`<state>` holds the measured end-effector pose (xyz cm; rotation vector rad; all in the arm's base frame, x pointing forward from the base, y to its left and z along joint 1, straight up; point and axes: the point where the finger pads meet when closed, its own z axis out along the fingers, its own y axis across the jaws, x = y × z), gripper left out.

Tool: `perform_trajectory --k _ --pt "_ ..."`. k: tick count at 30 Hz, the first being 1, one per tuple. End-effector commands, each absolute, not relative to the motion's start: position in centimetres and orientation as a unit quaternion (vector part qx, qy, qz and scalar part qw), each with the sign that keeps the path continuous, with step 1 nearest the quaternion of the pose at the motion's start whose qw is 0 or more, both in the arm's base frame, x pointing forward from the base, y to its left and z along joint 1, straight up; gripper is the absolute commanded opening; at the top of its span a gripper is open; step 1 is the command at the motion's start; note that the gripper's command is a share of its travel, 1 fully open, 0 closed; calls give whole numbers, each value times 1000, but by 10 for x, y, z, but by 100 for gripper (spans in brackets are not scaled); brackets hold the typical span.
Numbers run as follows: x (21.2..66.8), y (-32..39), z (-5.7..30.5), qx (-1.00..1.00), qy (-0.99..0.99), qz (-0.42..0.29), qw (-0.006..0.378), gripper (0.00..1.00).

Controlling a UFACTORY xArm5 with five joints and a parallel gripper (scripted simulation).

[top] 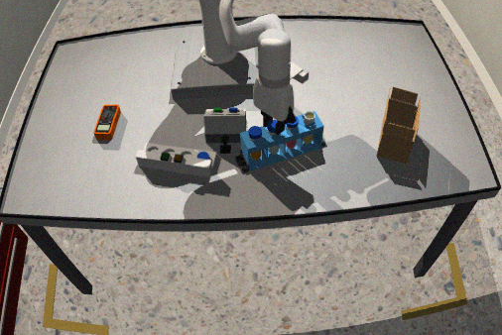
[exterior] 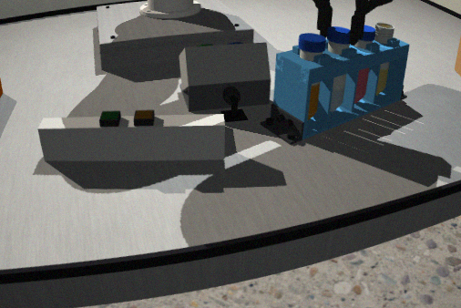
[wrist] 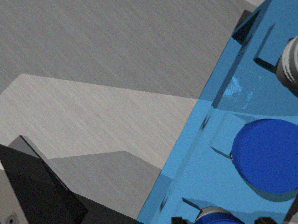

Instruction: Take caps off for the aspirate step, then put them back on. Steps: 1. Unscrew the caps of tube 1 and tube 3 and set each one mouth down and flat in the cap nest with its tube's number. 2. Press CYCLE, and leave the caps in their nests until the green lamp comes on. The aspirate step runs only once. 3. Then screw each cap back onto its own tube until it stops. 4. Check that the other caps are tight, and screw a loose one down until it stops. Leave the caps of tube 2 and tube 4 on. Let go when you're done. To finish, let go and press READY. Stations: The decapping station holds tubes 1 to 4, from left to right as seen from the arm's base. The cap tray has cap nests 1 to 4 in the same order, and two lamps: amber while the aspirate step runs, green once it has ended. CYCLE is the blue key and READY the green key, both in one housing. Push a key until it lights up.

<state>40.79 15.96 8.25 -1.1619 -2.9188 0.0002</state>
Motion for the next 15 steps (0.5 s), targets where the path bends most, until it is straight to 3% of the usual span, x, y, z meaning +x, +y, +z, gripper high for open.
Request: perform_trajectory --k 1,10,11,15 --pt "409 160 84 -237 -972 -1 -2 0" --pt "409 160 84 -225 -974 -1 -2 0" --pt "409 160 84 -225 -974 -1 -2 46" --pt "409 160 84 -225 -974 -1 -2 46"
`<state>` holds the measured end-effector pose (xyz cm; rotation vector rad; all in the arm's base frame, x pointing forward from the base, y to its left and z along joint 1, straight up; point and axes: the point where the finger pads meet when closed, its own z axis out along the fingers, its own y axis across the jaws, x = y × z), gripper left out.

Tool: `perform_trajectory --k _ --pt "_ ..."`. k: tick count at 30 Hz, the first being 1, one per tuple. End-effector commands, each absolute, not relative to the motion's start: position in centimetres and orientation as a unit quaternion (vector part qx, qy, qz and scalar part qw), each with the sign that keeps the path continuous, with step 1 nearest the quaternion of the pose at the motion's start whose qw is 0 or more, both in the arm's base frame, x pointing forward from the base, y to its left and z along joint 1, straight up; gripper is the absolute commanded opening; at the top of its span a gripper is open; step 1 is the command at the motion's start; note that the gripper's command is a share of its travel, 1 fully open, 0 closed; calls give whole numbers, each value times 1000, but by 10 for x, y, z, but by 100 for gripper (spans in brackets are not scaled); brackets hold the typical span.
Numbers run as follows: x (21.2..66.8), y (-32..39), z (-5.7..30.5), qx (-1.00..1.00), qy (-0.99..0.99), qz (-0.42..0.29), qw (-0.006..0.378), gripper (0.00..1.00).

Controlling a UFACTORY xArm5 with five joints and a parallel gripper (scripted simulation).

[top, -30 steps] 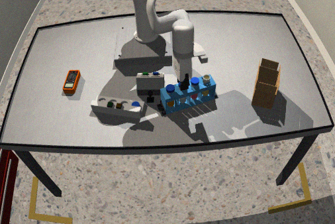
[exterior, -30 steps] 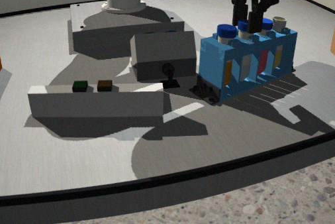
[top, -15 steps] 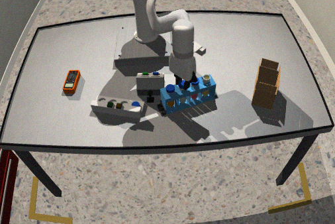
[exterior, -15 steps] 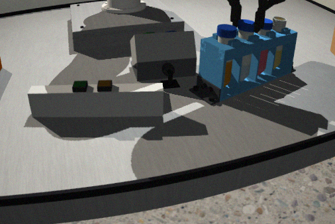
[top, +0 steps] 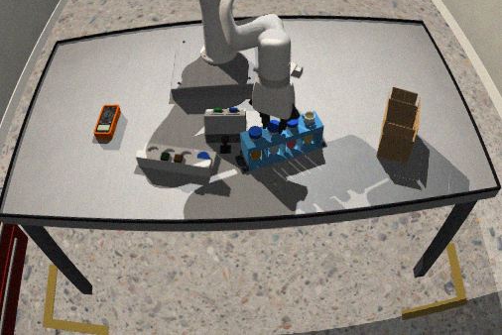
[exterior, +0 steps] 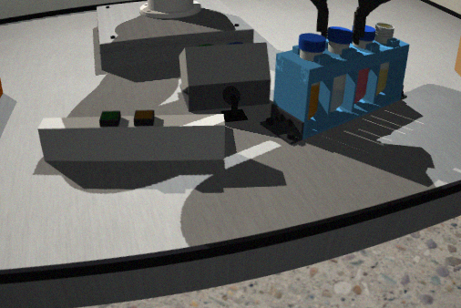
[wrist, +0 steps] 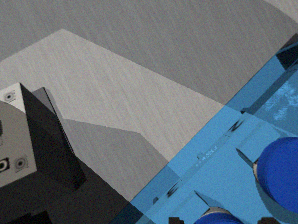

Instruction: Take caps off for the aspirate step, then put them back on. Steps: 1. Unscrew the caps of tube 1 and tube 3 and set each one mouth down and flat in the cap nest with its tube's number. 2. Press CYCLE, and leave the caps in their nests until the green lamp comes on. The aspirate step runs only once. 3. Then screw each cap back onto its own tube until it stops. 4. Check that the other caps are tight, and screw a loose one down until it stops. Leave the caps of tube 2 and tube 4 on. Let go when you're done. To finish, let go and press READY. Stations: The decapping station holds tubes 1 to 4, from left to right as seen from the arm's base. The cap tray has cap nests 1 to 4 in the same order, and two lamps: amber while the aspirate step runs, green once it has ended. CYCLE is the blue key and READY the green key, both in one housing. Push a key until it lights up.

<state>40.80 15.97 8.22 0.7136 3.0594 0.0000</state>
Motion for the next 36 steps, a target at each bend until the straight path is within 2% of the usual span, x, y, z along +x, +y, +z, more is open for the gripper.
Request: perform_trajectory --k 1,9,12,30,36 --pt "409 160 84 225 974 1 2 46" --pt "409 160 84 266 964 1 2 46" --pt "409 160 84 382 924 2 2 46" --pt "409 160 84 671 742 2 1 46" --pt "409 160 84 682 731 2 1 46"
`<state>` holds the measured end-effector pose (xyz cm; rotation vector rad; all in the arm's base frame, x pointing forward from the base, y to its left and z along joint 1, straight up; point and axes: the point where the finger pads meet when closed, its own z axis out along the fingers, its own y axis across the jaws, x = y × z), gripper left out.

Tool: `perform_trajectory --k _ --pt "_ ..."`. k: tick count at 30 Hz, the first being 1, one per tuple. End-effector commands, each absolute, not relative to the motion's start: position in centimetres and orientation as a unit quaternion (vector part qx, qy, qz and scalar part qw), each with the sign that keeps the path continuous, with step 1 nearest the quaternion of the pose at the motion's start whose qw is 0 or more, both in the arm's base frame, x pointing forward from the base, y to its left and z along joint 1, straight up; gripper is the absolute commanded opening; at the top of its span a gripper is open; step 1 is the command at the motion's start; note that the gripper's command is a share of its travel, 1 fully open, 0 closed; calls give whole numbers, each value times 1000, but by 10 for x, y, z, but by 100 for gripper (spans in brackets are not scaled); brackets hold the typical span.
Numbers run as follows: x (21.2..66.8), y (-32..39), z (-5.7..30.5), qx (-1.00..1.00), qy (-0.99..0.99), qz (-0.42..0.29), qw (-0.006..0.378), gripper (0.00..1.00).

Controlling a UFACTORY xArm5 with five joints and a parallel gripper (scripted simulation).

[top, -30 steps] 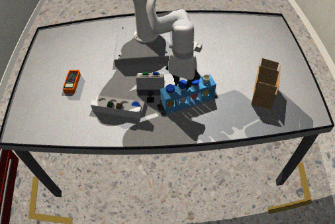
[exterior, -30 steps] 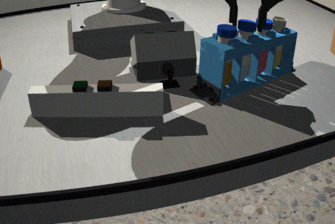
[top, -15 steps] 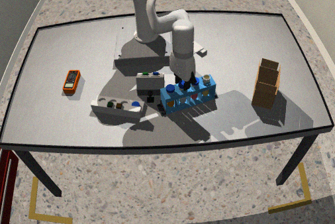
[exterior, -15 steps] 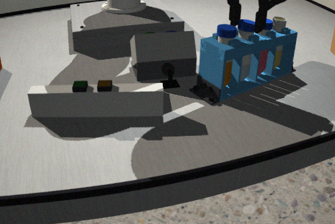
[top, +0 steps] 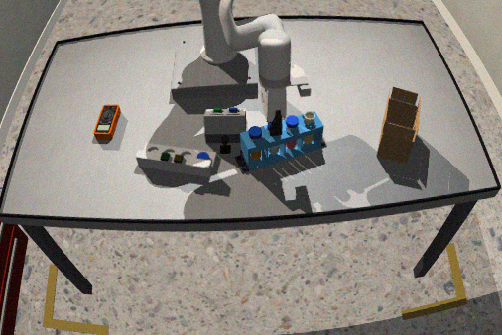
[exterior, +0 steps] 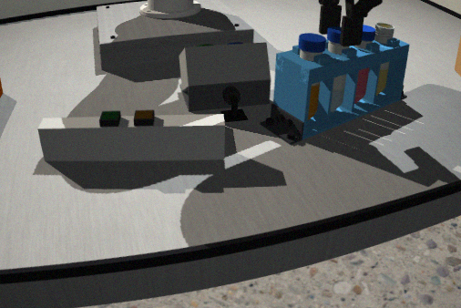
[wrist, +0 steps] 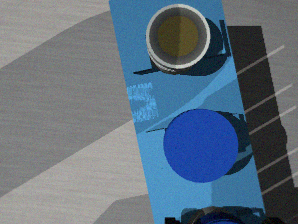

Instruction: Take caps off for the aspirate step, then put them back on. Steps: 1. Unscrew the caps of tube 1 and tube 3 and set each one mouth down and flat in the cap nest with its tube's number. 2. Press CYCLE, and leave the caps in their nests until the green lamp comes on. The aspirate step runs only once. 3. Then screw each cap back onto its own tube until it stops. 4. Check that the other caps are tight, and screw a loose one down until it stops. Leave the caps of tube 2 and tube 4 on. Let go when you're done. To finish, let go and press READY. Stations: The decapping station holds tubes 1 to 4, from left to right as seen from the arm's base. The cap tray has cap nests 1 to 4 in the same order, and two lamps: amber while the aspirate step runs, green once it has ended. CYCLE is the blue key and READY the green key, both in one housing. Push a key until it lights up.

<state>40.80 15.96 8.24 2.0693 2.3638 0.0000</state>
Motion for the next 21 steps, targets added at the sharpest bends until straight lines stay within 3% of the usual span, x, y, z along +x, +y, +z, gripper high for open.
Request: perform_trajectory --k 1,3,4,21 --pt "409 160 84 682 731 2 1 46" --pt "409 160 84 682 731 2 1 46" --pt "409 160 84 682 731 2 1 0" --pt "409 160 84 626 780 2 1 0"
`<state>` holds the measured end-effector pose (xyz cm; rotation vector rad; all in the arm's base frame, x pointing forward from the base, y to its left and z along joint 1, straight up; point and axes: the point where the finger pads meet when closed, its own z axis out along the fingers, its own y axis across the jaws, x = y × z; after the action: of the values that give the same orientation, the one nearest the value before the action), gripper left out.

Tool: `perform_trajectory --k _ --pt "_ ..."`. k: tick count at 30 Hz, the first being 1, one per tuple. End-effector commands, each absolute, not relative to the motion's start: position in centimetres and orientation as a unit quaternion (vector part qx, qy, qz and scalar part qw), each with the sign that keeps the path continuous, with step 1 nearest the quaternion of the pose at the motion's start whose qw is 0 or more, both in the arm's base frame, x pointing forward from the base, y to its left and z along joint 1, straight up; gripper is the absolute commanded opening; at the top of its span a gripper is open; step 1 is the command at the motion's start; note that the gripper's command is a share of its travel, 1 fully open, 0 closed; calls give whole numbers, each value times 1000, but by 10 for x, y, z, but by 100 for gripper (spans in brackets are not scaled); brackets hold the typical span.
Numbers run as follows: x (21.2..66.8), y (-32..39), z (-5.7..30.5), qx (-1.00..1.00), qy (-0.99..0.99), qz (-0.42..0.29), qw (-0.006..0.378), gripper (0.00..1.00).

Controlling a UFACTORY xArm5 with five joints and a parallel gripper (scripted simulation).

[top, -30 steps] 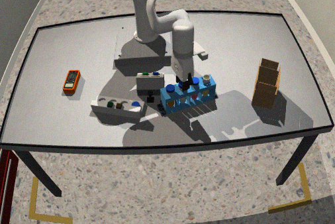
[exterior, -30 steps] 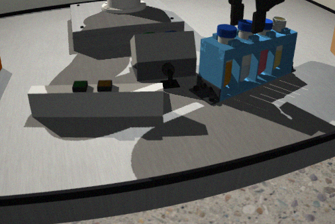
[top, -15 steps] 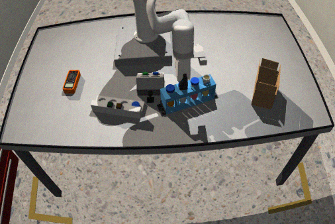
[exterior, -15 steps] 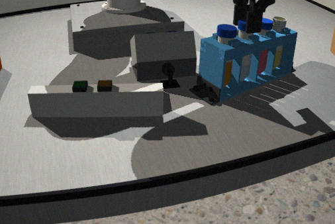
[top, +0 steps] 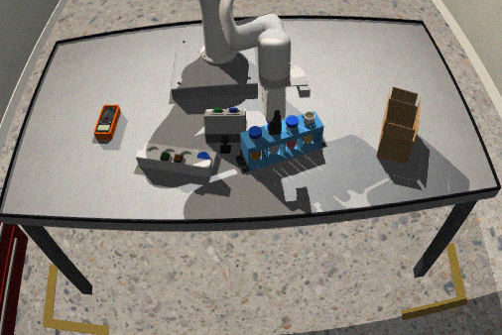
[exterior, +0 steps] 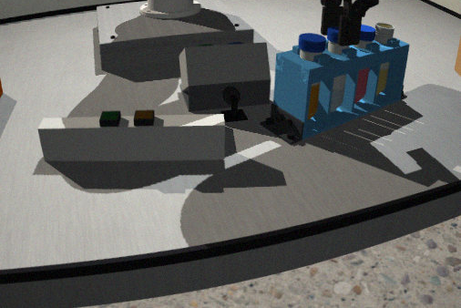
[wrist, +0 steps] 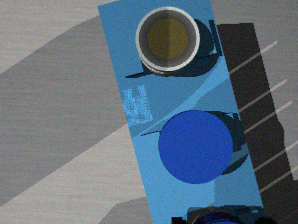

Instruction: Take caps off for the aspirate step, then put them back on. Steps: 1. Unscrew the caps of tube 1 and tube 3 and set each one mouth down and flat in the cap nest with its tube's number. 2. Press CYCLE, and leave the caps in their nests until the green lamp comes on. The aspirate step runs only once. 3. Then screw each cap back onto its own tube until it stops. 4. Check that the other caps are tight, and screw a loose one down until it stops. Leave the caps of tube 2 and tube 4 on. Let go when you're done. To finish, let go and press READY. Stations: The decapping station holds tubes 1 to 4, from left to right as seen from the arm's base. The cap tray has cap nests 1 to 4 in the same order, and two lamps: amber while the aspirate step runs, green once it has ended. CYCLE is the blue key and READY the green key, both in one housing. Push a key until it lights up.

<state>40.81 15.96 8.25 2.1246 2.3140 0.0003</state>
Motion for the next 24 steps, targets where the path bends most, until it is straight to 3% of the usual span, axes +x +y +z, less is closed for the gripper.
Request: perform_trajectory --k 1,10,20,21,24 --pt "409 160 84 606 796 2 1 0" --pt "409 160 84 470 883 2 1 0" --pt "409 160 84 470 883 2 1 0" --pt "409 160 84 470 883 2 1 46" --pt "409 160 84 470 883 2 1 46"
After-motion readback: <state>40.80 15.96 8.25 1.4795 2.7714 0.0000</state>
